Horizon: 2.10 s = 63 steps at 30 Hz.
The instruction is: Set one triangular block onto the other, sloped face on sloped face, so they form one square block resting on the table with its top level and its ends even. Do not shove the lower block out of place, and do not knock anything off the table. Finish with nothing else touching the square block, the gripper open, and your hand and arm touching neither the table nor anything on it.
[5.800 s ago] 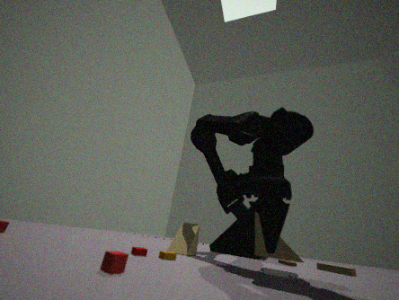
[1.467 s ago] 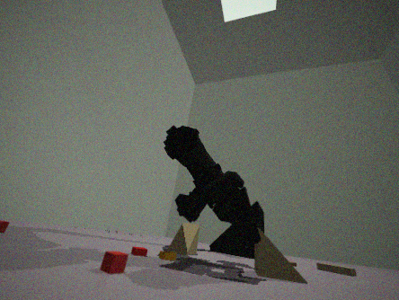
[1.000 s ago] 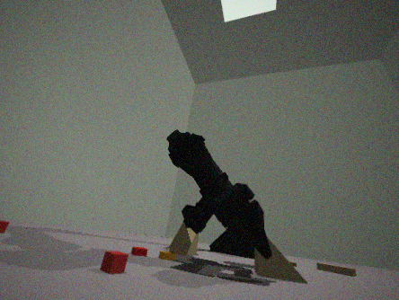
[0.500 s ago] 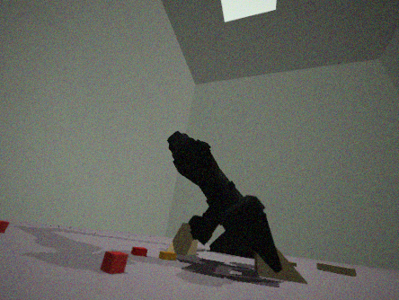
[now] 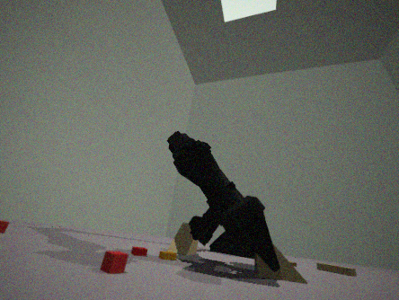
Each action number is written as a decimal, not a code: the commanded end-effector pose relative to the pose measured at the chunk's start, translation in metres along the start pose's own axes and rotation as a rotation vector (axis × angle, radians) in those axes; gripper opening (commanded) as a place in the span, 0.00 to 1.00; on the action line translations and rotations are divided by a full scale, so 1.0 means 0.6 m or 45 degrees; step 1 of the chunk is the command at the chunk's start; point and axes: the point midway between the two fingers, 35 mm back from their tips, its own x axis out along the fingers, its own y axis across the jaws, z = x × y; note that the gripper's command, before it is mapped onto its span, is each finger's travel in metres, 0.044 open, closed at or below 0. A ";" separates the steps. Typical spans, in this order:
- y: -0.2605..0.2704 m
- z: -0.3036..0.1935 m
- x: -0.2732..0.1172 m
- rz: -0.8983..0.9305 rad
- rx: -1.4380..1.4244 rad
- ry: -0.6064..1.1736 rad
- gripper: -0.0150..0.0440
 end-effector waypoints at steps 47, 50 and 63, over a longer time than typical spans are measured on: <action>-0.001 -0.125 0.018 0.008 -0.002 -1.280 0.25; -0.001 -0.133 0.024 0.009 -0.002 -1.380 0.25; -0.004 -0.141 0.036 -0.028 -0.102 -1.553 0.43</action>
